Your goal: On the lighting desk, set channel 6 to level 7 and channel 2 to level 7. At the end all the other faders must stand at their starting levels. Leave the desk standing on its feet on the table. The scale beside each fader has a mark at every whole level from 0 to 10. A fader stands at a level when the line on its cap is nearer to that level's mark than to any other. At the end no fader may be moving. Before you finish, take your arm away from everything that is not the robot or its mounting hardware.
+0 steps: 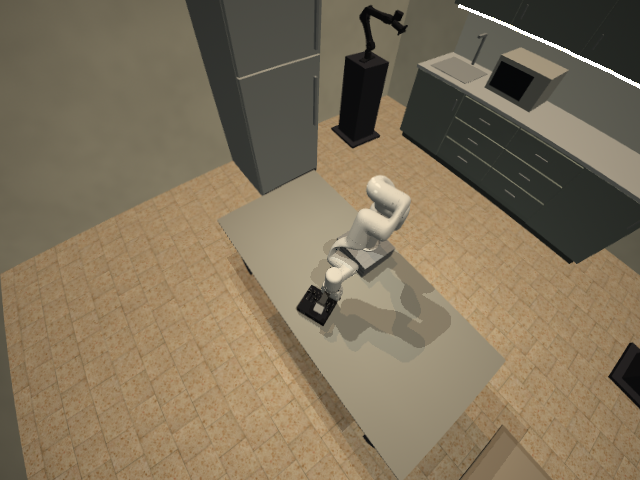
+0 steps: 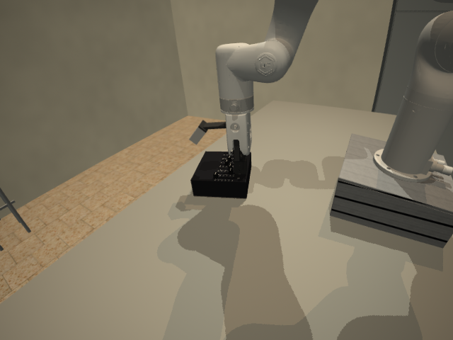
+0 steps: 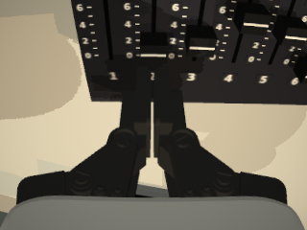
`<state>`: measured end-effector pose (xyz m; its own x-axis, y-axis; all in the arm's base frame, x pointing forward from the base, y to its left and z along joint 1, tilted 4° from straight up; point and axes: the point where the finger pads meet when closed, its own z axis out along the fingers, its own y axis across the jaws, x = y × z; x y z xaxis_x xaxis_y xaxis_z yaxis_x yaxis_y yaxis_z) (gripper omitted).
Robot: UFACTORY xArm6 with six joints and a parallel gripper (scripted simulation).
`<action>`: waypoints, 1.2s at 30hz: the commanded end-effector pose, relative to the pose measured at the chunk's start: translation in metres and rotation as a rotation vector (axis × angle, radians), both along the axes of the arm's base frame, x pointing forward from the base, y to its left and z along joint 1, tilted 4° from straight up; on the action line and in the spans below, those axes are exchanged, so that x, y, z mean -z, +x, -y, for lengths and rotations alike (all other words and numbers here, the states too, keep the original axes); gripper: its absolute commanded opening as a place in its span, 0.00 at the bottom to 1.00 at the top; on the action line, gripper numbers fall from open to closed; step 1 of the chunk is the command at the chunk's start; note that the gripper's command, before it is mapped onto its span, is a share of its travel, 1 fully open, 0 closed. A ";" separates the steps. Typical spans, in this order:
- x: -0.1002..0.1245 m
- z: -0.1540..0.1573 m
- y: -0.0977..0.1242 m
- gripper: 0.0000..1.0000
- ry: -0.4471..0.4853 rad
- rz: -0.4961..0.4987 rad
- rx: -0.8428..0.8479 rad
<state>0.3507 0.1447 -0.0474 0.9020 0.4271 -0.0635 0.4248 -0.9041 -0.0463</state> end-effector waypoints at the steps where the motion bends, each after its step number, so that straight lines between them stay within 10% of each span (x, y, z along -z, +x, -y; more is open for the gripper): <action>1: -0.001 -0.001 0.002 0.00 0.001 0.003 0.000; 36: 0.000 -0.006 0.013 0.00 0.001 0.003 0.000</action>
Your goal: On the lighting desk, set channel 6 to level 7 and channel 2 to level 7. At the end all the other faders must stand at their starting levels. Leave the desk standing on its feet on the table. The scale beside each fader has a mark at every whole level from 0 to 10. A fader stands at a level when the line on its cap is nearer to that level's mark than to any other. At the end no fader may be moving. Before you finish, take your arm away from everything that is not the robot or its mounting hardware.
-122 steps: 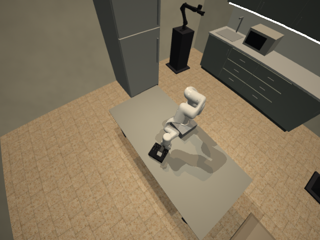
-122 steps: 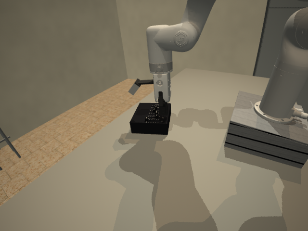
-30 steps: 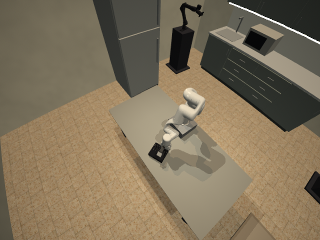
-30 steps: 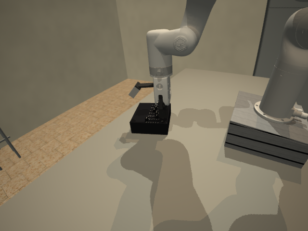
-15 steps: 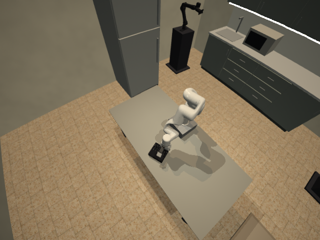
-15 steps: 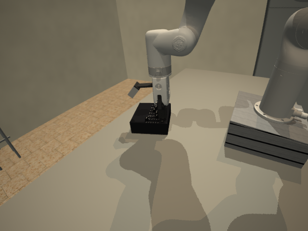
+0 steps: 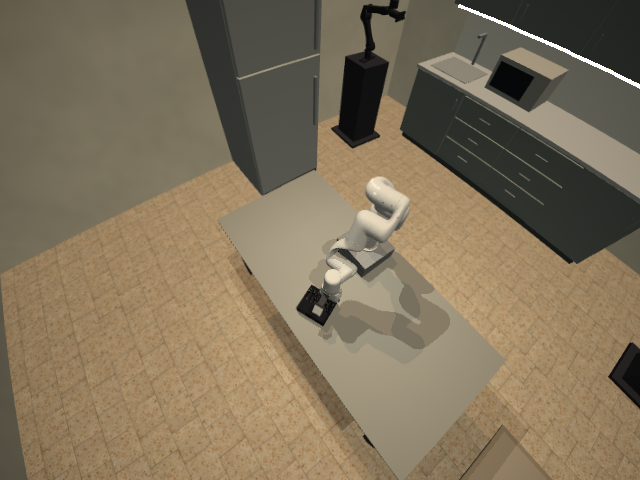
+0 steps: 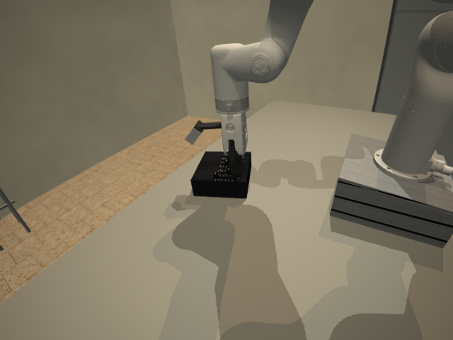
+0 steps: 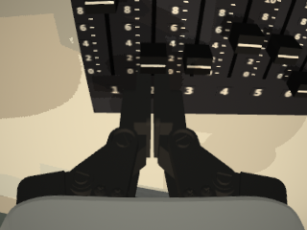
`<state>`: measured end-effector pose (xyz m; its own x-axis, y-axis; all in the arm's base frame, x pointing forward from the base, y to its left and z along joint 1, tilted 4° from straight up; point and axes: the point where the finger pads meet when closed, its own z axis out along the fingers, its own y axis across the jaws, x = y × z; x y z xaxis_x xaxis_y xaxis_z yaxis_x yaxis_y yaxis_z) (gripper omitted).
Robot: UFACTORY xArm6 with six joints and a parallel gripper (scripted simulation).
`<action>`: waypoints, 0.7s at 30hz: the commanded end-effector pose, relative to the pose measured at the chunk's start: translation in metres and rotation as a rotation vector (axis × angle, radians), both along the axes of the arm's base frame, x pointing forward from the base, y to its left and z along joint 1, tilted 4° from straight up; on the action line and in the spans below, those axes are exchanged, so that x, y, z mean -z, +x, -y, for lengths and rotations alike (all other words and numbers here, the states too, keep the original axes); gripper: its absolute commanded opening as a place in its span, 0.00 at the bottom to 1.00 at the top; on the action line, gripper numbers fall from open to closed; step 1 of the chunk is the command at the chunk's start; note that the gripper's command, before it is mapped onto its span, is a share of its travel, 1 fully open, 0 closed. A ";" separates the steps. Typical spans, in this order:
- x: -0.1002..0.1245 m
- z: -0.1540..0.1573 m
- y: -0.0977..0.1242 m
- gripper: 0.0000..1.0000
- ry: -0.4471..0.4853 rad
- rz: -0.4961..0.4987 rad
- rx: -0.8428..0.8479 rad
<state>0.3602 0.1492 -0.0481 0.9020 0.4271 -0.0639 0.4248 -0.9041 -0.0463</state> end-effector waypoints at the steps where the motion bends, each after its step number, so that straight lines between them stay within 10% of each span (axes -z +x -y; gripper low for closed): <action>1: -0.001 -0.002 0.004 0.00 0.001 0.004 0.000; 21: 0.000 -0.006 0.013 0.00 0.001 0.004 0.000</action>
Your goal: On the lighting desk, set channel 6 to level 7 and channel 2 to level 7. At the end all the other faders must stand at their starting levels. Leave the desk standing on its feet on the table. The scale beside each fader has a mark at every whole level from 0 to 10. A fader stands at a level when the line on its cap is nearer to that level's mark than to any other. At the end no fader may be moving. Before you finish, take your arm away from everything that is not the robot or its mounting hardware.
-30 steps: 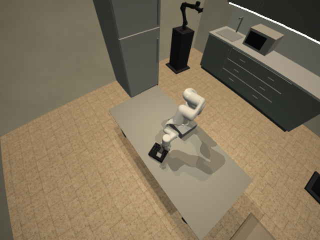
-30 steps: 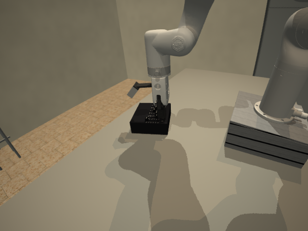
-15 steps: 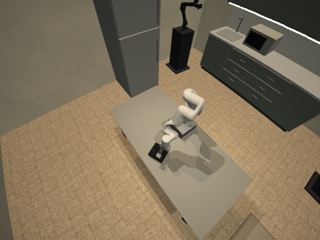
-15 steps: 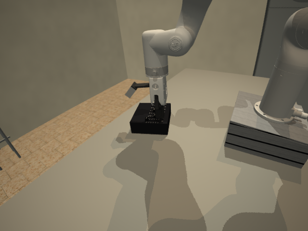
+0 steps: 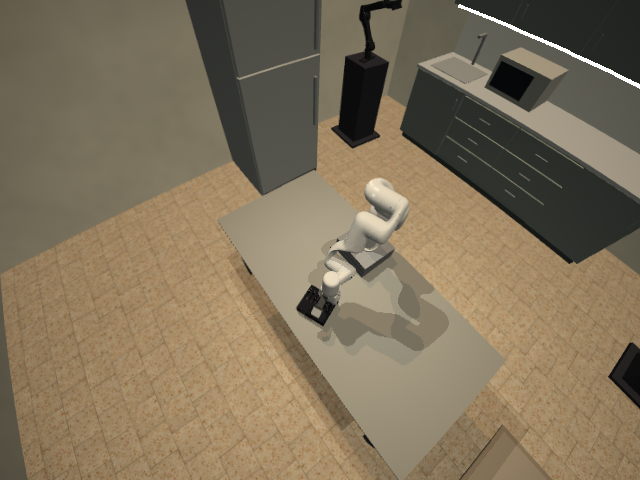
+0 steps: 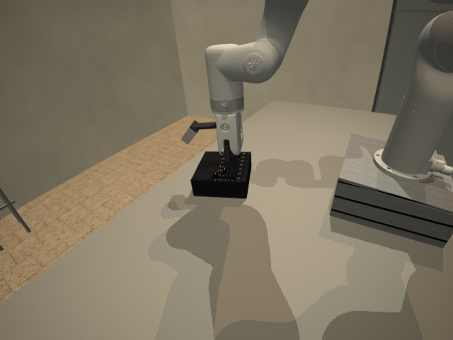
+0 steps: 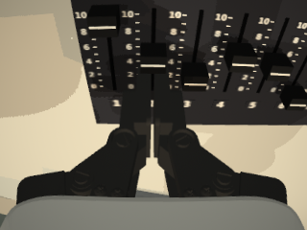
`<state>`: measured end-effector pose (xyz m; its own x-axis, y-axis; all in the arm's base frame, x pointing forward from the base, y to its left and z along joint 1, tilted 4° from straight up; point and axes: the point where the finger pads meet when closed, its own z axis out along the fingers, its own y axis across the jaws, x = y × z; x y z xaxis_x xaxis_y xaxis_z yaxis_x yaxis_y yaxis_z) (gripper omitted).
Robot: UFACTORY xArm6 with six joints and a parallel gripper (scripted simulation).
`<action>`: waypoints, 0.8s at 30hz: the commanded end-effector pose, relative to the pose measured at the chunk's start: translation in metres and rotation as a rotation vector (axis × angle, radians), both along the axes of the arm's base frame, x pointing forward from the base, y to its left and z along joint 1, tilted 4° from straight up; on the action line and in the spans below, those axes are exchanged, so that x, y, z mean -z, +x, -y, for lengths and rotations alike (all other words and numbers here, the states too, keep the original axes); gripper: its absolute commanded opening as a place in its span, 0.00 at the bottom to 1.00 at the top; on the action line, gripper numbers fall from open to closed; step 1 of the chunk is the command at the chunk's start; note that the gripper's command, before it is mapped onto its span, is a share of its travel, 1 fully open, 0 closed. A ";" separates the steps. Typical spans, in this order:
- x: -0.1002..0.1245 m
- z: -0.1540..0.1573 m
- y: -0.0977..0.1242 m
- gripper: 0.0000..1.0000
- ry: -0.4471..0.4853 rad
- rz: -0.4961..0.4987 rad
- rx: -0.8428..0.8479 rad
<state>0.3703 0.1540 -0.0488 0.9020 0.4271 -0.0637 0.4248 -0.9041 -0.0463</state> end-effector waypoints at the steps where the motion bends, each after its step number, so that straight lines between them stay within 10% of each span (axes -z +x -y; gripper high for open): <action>1: -0.001 -0.001 0.003 0.00 0.001 0.004 0.000; 24: -0.001 -0.003 0.007 0.00 0.001 0.004 0.000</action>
